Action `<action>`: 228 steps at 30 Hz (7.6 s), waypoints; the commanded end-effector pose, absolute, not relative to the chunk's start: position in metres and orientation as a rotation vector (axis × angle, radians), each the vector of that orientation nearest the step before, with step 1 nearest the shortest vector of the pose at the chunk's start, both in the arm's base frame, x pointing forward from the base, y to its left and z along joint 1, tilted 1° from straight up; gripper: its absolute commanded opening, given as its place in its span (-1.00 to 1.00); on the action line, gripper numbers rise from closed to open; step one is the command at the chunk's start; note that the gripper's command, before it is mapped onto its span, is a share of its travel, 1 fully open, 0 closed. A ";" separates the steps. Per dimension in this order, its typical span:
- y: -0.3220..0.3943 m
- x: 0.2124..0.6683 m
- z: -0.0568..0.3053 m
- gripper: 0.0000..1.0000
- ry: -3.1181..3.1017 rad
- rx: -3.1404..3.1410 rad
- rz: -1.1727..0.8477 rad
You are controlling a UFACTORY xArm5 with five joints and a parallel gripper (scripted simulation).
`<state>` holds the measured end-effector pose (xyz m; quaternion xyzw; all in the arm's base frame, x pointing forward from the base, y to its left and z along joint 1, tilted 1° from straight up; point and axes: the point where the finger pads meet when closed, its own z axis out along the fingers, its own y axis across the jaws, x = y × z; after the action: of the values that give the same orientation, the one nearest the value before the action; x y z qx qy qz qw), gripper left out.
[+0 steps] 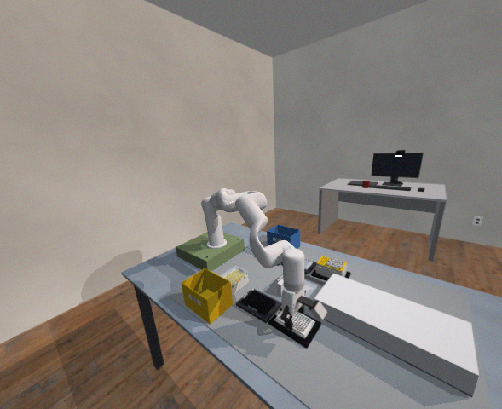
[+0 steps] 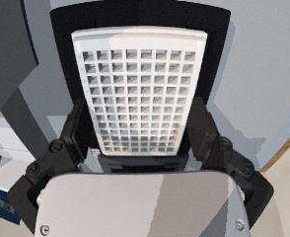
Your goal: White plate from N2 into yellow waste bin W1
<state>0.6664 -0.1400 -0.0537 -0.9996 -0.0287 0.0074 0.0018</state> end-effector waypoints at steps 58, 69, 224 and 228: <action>-0.140 0.668 -0.045 -1.00 -0.090 -3.138 0.016; -0.140 0.668 -0.039 -1.00 -0.090 -3.138 0.016; -0.187 0.564 0.080 -1.00 -0.120 -3.136 0.012; -0.192 0.554 0.080 -1.00 -0.120 -3.136 0.012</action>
<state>0.5596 -0.1883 0.0781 -0.9992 -0.0381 0.0066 0.0025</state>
